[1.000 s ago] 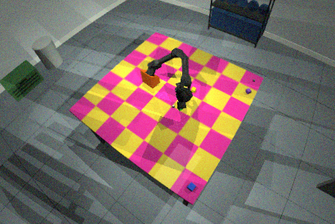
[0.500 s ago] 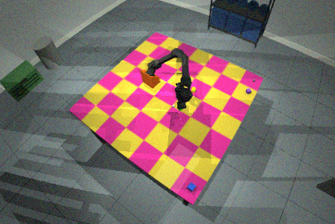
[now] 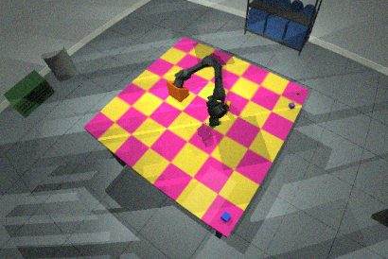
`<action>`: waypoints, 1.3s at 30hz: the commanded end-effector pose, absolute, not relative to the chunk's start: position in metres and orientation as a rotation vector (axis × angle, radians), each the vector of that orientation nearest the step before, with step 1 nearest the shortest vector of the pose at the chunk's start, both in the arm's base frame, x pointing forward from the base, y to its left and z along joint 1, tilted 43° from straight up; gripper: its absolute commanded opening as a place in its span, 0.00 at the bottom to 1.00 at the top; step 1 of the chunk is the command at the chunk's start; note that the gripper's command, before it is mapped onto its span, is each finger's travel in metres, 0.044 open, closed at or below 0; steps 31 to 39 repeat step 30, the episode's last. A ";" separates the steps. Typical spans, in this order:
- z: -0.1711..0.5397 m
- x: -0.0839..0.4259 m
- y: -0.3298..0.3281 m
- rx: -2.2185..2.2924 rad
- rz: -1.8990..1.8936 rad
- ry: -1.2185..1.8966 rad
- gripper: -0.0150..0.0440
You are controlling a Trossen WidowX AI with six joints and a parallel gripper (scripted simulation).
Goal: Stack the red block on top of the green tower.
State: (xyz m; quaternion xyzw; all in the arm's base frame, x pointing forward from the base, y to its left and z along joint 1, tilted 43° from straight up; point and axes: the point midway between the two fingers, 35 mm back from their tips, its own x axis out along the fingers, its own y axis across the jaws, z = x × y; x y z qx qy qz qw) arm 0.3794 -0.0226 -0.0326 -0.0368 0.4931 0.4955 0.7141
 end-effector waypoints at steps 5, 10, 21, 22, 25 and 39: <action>-0.033 0.380 -0.022 -0.084 1.099 1.091 0.83; -0.033 0.380 -0.022 -0.084 1.099 1.091 1.00; -0.033 0.380 -0.022 -0.084 1.099 1.091 1.00; -0.033 0.380 -0.022 -0.084 1.099 1.091 1.00; -0.033 0.380 -0.022 -0.084 1.099 1.091 1.00; -0.033 0.380 -0.022 -0.084 1.099 1.091 1.00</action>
